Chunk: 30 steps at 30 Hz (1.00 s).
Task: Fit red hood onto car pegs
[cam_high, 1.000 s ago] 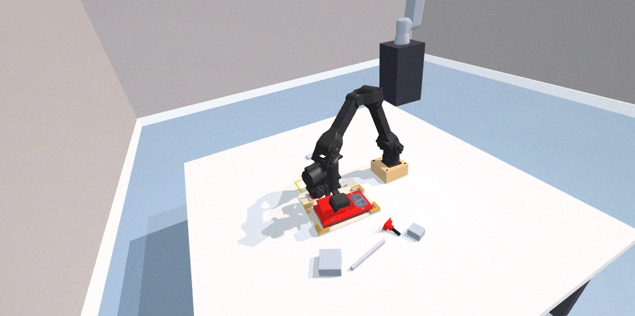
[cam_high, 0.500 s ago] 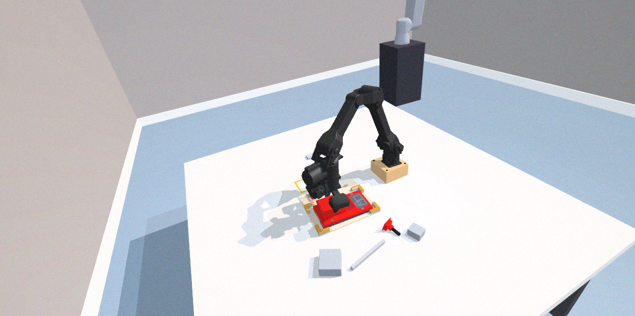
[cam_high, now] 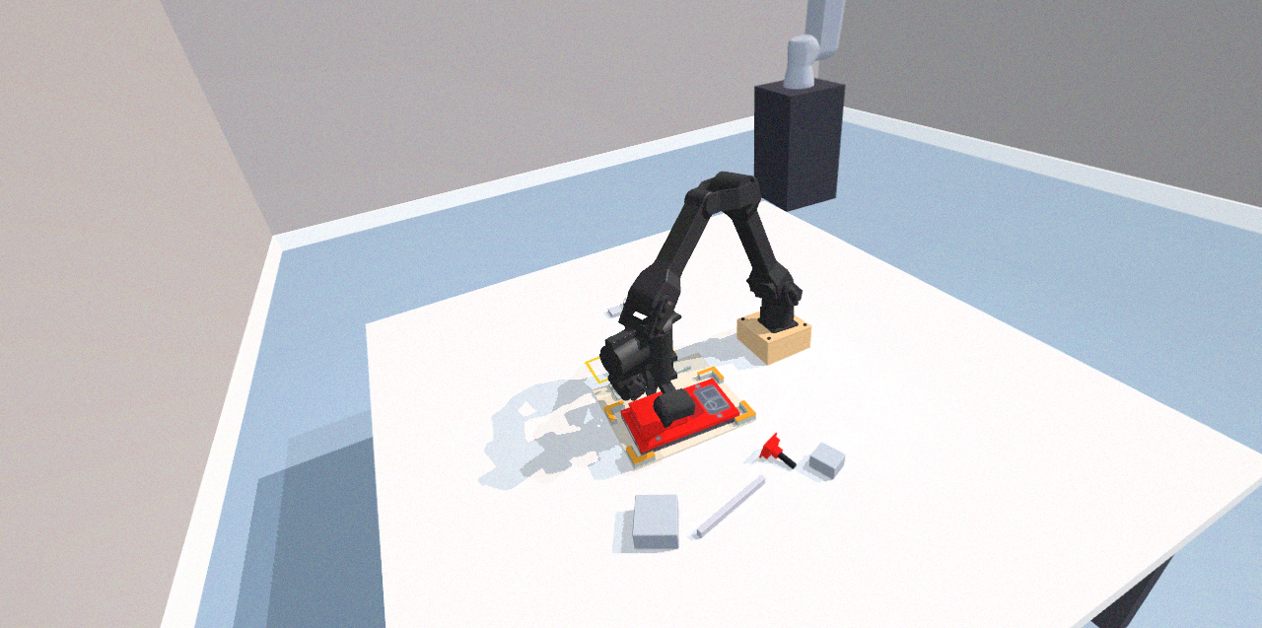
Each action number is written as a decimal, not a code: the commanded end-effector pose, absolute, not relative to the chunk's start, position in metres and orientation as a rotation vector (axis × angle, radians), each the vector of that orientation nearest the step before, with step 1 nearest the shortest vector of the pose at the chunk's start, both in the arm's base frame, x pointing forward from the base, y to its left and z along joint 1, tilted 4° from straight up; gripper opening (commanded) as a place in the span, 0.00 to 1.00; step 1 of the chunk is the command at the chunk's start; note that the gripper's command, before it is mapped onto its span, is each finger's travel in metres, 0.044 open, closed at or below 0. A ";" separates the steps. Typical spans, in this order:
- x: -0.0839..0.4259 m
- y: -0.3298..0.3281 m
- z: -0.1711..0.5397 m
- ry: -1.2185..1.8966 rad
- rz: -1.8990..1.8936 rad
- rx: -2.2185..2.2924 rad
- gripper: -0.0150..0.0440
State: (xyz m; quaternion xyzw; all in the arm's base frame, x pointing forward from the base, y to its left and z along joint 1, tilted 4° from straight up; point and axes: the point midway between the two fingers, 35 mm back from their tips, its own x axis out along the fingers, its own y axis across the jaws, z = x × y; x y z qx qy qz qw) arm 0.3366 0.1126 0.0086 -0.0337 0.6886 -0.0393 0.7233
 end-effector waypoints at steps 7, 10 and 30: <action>0.337 0.112 0.006 1.523 -0.090 -0.076 0.25; 0.337 0.113 0.006 1.523 -0.088 -0.075 0.30; 0.337 0.113 0.009 1.525 -0.087 -0.074 1.00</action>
